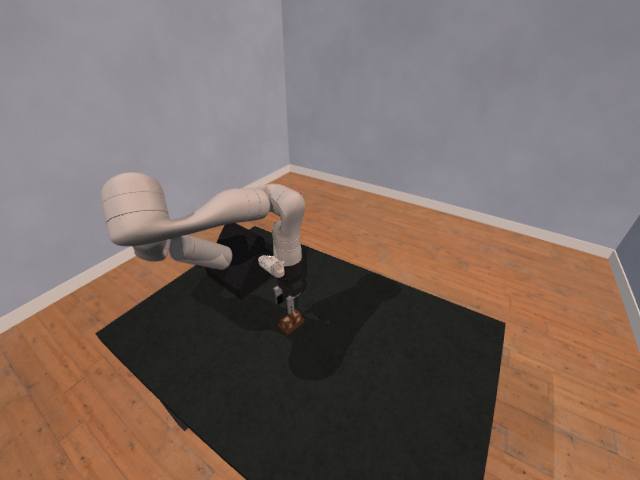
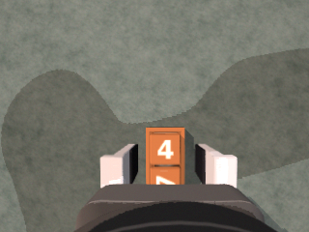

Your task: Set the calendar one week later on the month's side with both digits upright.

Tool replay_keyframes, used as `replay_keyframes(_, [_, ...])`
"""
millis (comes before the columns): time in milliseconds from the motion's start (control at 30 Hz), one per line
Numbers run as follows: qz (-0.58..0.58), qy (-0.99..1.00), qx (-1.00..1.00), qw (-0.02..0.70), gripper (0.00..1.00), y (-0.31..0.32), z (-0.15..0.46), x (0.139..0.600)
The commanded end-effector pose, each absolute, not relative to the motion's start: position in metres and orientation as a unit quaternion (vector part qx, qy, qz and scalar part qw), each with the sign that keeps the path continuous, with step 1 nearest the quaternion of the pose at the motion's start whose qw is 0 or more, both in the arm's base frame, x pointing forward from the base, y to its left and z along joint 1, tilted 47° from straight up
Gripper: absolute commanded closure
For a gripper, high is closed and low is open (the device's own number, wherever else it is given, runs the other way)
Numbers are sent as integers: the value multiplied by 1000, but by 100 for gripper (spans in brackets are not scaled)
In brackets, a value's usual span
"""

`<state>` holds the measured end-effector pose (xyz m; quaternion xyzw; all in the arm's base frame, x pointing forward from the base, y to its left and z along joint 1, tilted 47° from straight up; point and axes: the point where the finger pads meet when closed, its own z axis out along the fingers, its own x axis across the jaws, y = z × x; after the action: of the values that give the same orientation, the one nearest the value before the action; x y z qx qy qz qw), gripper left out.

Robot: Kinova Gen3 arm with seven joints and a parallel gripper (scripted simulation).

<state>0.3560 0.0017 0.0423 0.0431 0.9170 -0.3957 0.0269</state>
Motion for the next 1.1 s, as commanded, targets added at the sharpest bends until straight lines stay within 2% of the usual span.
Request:
replay_keyframes(0, [-395,917,43,28,10,3,43,356])
replay_keyframes(1067, [-395,917,43,28,10,-8,32,357])
